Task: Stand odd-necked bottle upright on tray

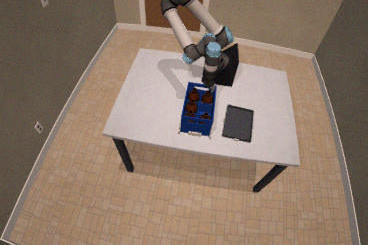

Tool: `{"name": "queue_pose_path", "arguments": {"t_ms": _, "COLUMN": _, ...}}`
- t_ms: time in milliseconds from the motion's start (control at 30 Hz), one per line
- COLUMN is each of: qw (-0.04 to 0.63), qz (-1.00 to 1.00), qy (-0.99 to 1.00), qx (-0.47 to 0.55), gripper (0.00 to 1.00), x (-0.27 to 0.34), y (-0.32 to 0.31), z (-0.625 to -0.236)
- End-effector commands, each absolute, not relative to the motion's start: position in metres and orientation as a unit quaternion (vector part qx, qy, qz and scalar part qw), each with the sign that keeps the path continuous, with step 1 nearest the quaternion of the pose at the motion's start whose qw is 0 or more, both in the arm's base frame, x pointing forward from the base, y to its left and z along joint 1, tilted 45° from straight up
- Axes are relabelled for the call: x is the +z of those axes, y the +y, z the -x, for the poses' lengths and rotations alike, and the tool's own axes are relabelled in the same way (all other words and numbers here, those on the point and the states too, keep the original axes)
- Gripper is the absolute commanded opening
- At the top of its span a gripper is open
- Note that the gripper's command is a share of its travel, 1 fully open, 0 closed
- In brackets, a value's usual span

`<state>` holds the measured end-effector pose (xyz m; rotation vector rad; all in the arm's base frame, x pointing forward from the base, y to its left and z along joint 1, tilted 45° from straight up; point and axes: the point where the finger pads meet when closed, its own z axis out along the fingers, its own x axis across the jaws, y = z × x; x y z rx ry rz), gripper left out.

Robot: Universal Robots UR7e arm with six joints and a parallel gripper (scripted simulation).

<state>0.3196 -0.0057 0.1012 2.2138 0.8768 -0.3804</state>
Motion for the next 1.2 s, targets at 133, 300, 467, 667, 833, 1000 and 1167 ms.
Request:
{"name": "queue_pose_path", "arguments": {"t_ms": 133, "qw": 0.357, "qz": -0.857, "qy": 0.340, "qx": -0.148, "gripper": 1.00, "x": 0.0941, "y": -0.0123, "z": -0.3189}}
{"name": "queue_pose_path", "arguments": {"t_ms": 300, "qw": 0.357, "qz": -0.857, "qy": 0.340, "qx": -0.148, "gripper": 1.00, "x": 0.0928, "y": -0.0136, "z": -0.3189}}
{"name": "queue_pose_path", "arguments": {"t_ms": 467, "qw": 0.357, "qz": -0.857, "qy": 0.340, "qx": -0.147, "gripper": 1.00, "x": 0.0926, "y": -0.0139, "z": -0.3190}}
{"name": "queue_pose_path", "arguments": {"t_ms": 667, "qw": 0.357, "qz": -0.857, "qy": 0.340, "qx": -0.147, "gripper": 1.00, "x": 0.0929, "y": -0.0138, "z": -0.3196}}
{"name": "queue_pose_path", "arguments": {"t_ms": 833, "qw": 0.357, "qz": -0.857, "qy": 0.340, "qx": -0.147, "gripper": 1.00, "x": 0.0929, "y": -0.0138, "z": -0.3196}}
{"name": "queue_pose_path", "arguments": {"t_ms": 1000, "qw": 0.357, "qz": -0.857, "qy": 0.340, "qx": -0.147, "gripper": 1.00, "x": 0.0929, "y": -0.0138, "z": -0.3195}}
{"name": "queue_pose_path", "arguments": {"t_ms": 1167, "qw": 0.357, "qz": -0.857, "qy": 0.340, "qx": -0.147, "gripper": 1.00, "x": 0.0929, "y": -0.0138, "z": -0.3195}}
